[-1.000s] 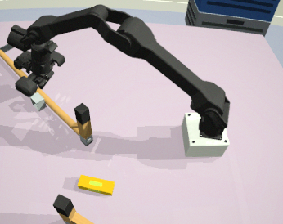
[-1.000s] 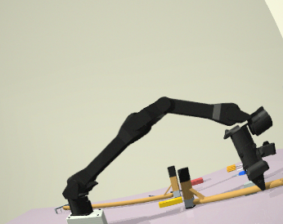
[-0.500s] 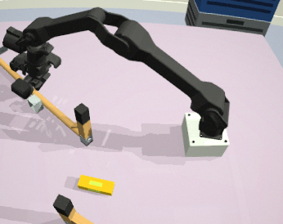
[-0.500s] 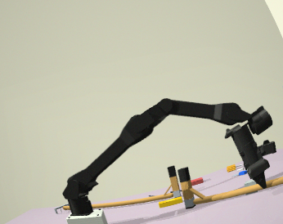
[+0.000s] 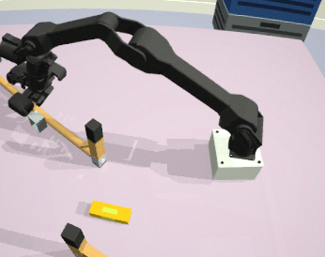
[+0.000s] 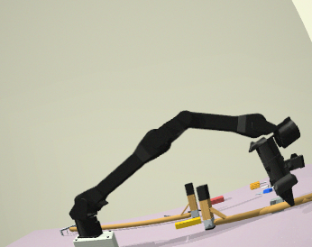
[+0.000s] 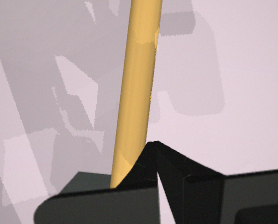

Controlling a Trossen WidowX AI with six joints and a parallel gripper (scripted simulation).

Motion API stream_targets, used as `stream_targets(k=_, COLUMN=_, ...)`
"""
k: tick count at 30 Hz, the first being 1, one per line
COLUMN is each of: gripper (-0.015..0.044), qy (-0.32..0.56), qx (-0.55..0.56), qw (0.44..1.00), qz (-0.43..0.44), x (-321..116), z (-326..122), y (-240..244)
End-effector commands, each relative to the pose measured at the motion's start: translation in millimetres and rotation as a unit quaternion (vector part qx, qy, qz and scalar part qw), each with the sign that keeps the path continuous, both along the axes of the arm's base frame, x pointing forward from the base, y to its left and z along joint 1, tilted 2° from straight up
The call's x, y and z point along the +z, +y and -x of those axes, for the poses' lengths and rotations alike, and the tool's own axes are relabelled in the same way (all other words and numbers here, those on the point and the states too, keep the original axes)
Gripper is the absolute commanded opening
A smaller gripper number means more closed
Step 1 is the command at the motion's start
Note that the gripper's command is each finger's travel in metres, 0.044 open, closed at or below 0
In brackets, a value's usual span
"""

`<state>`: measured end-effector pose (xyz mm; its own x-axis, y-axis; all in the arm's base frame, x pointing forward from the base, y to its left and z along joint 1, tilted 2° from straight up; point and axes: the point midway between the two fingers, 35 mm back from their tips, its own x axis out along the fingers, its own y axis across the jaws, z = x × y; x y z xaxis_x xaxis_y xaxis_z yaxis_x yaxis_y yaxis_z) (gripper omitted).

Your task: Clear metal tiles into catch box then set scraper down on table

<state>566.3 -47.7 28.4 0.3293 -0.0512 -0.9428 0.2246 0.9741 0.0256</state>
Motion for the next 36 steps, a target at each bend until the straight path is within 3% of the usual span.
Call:
stream_targets(k=1, gripper=0.0, qy=0.004, qx=0.004, qw=1.0, qz=-0.003, x=-5.5, z=-1.1, y=8.8)
stream_targets(k=14, gripper=0.0, qy=0.002, qx=0.004, qw=1.0, qz=-0.004, x=-5.2, z=-5.4, y=18.3)
stream_targets(k=30, gripper=0.0, qy=-0.025, qx=0.001, qw=1.0, qz=0.001, x=56.4, z=2.6, y=11.7)
stream_targets(k=36, gripper=0.0, qy=-0.013, qx=0.014, qw=1.0, qz=0.001, x=48.8, z=6.8, y=1.2)
